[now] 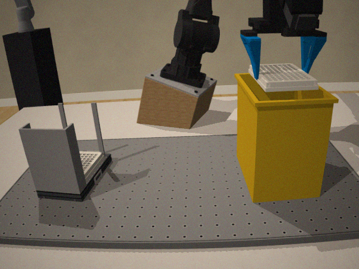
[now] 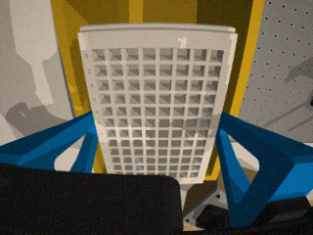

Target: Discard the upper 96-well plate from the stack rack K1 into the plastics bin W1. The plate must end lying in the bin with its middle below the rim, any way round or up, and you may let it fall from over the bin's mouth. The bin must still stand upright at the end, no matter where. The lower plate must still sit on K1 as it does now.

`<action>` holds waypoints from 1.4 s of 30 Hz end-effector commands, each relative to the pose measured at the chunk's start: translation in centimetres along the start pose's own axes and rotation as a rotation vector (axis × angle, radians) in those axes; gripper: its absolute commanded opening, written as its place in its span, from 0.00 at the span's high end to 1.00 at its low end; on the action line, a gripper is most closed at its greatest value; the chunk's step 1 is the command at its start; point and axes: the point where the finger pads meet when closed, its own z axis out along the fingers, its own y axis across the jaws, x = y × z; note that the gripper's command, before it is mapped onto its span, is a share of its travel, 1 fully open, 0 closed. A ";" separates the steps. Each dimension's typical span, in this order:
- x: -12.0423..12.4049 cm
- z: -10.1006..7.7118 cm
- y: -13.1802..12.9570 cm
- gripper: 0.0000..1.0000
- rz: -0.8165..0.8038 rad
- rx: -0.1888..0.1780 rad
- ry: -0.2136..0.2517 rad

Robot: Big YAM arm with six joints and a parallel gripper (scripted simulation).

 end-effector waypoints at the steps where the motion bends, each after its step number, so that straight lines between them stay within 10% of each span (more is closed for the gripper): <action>1: -1.3 -1.5 0.6 1.00 -0.008 -0.009 -0.044; 2: -1.3 -1.5 0.6 1.00 -0.008 -0.009 -0.044; 3: -1.3 -1.5 0.6 0.00 -0.008 -0.009 -0.044; 23: -1.3 -1.5 0.6 0.00 -0.008 -0.009 -0.044; 34: -1.9 -6.2 0.8 0.00 -0.016 -0.017 -0.078; 42: -1.3 -4.5 0.6 0.00 -0.009 -0.009 -0.045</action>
